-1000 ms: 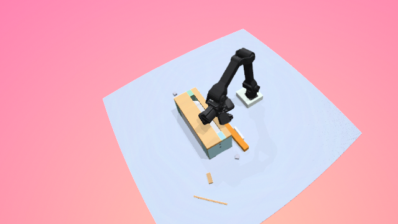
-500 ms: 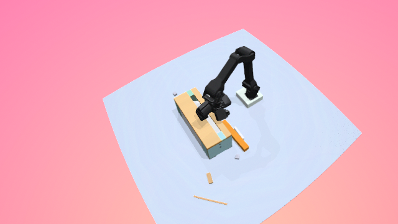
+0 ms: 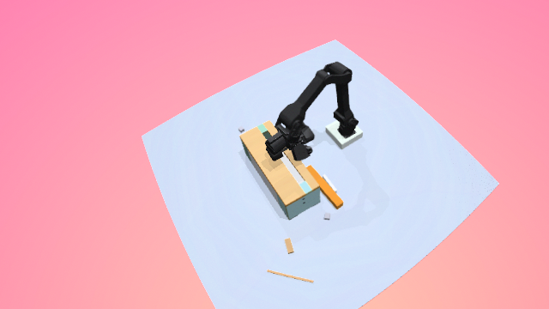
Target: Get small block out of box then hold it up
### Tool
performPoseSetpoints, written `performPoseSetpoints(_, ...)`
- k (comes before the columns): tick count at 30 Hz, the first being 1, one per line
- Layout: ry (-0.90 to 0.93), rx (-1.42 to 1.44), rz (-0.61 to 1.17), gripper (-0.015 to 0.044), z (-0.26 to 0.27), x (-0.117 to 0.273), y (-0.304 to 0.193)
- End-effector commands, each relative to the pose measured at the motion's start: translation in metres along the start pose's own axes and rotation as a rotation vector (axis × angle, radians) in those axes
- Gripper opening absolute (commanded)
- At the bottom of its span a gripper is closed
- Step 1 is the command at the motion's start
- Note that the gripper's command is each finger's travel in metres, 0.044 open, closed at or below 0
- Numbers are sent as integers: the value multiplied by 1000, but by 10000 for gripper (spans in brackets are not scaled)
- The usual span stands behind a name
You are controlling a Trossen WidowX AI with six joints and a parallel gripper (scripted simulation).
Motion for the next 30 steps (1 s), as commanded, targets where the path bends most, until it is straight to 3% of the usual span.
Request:
performPoseSetpoints(1, -2, -11, 7, 400, 1, -2, -5)
performPoseSetpoints(30, -2, -11, 7, 400, 3, -3, -8)
Point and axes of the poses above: the point midway between the two fingers, 35 mm back from their tips, its own x axis back along the fingers, its own z axis across the jaws, y = z × x, the point moved 7 cm from there along x, back along the fingers, and after that the axes turned 3 degrees about x, right-handed, at the moved point
